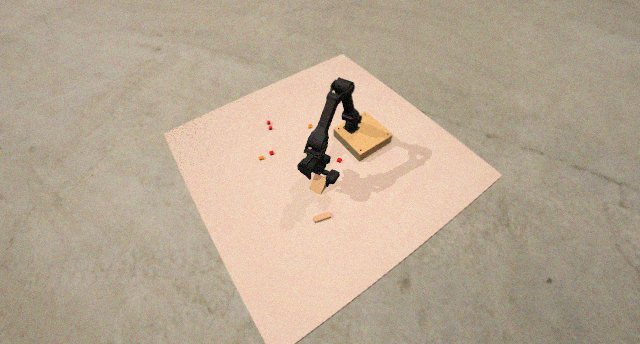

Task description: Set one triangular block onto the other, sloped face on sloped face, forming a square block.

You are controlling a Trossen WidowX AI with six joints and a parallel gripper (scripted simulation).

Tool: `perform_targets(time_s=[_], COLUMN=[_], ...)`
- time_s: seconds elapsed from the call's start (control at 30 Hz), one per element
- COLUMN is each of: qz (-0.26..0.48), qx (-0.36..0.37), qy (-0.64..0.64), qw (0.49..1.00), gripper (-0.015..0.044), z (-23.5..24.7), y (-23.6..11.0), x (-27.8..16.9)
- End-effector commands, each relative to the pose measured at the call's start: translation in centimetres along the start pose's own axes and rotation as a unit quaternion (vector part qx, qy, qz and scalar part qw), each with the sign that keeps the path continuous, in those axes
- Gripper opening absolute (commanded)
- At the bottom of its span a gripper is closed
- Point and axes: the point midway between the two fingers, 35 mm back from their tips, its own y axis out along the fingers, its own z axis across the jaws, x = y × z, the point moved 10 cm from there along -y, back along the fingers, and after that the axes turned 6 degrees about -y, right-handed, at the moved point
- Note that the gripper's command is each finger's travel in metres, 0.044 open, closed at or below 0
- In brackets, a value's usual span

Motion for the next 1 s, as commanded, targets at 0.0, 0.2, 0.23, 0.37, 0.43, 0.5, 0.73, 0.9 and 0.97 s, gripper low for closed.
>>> perform_targets(time_s=[0.0, 0.2, 0.23, 0.37, 0.43, 0.5, 0.73, 0.9, 0.97], qz=[-0.002, -0.024, -0.028, -0.026, -0.017, -0.009, -0.006, -0.006, -0.006], qx=[0.002, 0.014, 0.016, 0.016, 0.013, 0.011, 0.010, 0.010, 0.010], qy=[0.000, -0.007, -0.009, -0.008, -0.006, -0.004, -0.003, -0.003, -0.003], qw=[1.000, 1.000, 0.999, 1.000, 1.000, 1.000, 1.000, 1.000, 1.000], gripper=[0.0440, 0.0440, 0.0440, 0.0440, 0.0440, 0.0440, 0.0309, 0.0275, 0.0262], z=[0.0, -0.4, -0.4, -0.4, -0.3, -0.3, -0.2, -0.2, -0.2], y=[0.6, 1.5, 1.7, 2.1, 2.3, 2.6, 2.7, 2.7, 2.7], x=[0.1, -0.3, -0.4, -0.2, 0.1, 0.3, 0.4, 0.4, 0.4])
